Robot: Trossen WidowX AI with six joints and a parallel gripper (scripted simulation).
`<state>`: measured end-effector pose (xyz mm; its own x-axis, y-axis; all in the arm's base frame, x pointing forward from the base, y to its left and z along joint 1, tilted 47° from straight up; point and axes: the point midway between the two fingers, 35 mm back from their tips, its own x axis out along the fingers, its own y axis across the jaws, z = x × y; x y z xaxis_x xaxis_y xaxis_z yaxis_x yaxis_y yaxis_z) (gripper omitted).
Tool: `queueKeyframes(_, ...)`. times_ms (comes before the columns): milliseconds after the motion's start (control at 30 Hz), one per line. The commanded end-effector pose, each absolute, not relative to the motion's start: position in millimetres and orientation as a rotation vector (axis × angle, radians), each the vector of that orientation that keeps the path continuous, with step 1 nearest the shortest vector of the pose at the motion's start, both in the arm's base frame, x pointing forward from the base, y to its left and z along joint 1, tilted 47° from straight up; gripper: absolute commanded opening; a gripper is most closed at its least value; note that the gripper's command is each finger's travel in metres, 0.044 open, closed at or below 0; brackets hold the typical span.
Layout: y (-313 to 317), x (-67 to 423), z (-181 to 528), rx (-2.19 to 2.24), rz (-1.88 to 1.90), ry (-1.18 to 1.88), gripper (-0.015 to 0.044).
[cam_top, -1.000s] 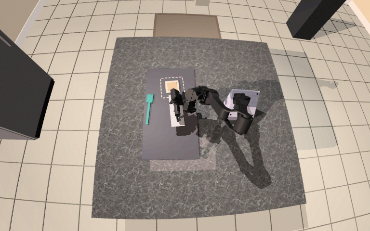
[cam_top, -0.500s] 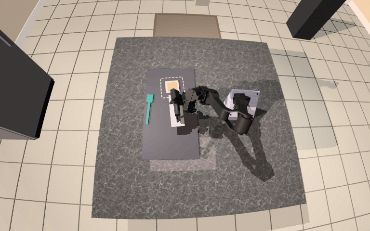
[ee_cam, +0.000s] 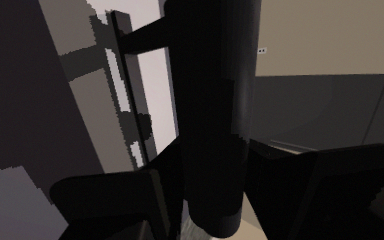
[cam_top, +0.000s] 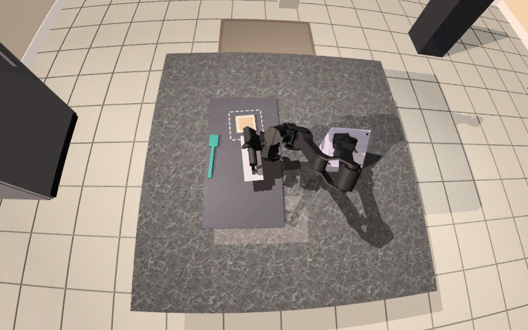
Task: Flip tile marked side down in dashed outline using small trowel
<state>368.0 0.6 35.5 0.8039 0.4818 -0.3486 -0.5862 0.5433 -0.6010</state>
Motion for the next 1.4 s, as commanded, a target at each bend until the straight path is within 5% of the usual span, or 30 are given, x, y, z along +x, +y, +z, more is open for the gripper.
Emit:
queueKeyframes(0, 0.5, 368.0, 35.5, -0.768, 0.636, 0.148, 0.0)
queueKeyframes(1367, 135.5, 286.3, 100.1, -0.812, 0.689, 0.008, 0.0)
